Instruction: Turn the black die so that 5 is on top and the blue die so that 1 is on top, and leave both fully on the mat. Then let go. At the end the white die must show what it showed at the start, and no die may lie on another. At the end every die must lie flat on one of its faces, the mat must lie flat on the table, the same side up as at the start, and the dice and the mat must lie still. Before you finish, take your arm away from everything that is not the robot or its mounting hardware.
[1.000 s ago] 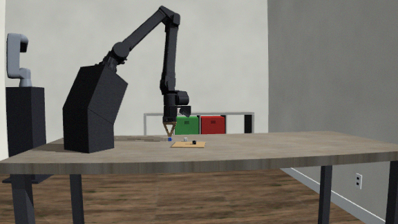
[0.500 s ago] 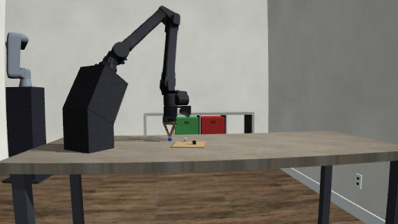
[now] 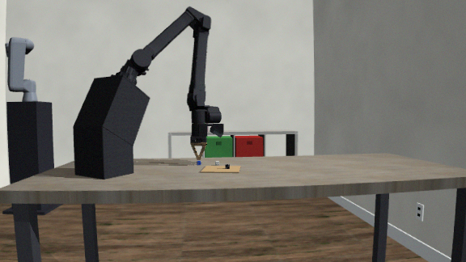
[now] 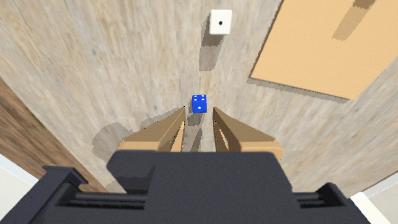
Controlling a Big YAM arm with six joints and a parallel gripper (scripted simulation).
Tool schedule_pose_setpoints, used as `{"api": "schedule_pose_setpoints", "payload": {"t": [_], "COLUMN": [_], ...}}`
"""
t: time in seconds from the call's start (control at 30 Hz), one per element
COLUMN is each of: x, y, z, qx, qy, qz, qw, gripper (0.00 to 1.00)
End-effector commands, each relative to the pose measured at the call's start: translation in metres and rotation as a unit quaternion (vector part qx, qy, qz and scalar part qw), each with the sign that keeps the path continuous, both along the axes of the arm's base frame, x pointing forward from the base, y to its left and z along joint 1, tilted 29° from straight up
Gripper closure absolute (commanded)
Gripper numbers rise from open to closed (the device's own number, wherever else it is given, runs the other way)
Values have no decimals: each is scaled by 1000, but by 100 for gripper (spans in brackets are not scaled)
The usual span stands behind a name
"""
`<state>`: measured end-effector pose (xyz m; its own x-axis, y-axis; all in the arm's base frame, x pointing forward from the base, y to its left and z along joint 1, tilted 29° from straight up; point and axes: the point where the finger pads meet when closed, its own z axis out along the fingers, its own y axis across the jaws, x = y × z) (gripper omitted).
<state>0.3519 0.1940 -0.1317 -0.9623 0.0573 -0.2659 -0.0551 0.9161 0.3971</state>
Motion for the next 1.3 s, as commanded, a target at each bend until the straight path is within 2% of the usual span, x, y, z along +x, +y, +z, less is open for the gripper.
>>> {"api": "schedule_pose_setpoints", "payload": {"t": [0.0, 1.27], "x": [-5, -10], "y": [3, 1], "z": [2, -1], "qx": [1, -1], "qy": [-2, 2], "qz": [2, 2], "qw": [1000, 1000], "gripper": [69, 69]}}
